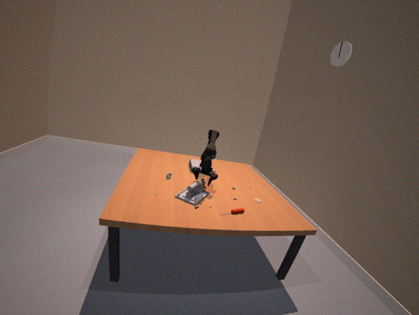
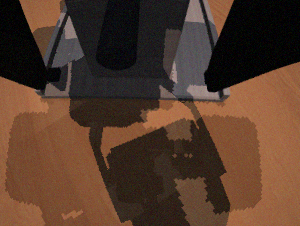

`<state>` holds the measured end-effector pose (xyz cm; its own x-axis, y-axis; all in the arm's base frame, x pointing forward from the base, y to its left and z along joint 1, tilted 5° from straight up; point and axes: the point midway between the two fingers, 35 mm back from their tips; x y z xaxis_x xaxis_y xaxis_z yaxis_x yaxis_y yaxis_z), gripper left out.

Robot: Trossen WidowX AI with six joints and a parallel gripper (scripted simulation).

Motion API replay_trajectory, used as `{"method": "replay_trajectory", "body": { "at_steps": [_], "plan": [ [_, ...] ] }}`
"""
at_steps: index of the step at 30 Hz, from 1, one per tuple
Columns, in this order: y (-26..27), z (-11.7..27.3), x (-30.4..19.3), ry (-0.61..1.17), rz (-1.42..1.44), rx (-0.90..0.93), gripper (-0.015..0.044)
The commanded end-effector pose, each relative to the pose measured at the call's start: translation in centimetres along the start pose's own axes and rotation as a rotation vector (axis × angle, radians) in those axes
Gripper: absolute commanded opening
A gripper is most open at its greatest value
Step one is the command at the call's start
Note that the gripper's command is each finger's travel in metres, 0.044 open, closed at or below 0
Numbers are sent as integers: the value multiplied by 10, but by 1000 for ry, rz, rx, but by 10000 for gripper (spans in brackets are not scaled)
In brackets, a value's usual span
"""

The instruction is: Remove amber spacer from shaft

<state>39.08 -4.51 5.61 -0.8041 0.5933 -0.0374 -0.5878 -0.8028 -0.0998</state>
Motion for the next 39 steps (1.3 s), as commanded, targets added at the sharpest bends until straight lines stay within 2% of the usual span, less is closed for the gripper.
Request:
{"method": "replay_trajectory", "body": {
  "at_steps": [1,2,17,24,39],
  "plan": [
    [1,-3,3,-10,-4,0,440],
    [1,-3,3,-10,-4,0,440],
    [0,0,0,-1,0,0,46],
    [0,0,0,-1,0,0,0],
    [1,0,8,-11,-4,0,0]
  ]
}}
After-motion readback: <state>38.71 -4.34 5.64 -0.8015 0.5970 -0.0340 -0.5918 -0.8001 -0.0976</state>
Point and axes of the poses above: the point midway between the two fingers, 35 mm back from their tips, its own z axis back along the fingers, its own y axis across the jaws, x = y × z, and after that the axes turned 6 degrees about -z, right-handed
